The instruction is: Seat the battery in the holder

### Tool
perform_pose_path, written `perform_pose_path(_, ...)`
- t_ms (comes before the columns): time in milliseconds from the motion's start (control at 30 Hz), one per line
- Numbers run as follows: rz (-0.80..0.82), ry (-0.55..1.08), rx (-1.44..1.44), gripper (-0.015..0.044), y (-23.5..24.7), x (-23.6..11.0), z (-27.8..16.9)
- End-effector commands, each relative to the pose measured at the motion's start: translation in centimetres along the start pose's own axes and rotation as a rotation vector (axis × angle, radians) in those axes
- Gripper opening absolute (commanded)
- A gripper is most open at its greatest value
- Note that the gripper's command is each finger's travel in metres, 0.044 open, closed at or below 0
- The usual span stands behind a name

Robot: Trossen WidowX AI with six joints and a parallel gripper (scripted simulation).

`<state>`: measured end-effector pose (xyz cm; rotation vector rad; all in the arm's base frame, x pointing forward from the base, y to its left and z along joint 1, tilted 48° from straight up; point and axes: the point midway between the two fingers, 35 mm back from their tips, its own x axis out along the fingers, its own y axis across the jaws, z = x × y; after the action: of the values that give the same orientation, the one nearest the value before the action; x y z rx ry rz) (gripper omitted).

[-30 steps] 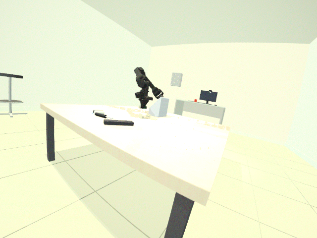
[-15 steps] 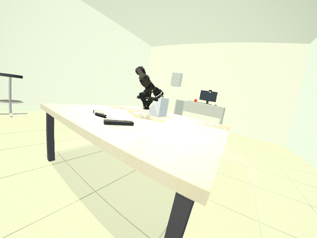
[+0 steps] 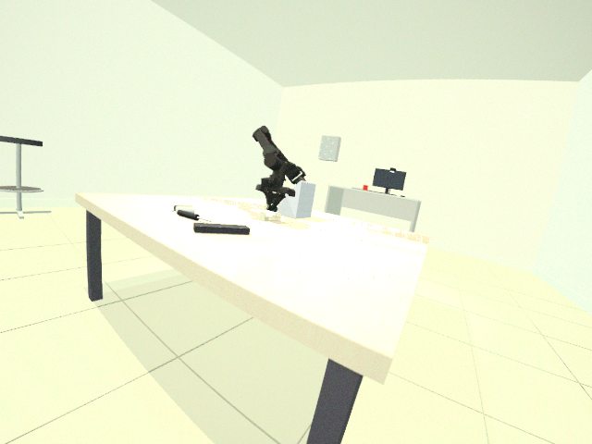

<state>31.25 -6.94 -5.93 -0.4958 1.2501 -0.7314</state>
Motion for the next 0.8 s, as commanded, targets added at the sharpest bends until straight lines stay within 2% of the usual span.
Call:
perform_pose_path(0,-0.002,-0.042,-0.001,0.0079,-0.4,0.3,0.0)
perform_pose_path(767,0.015,-0.149,-0.006,0.0079,-0.2,1.6,-0.4)
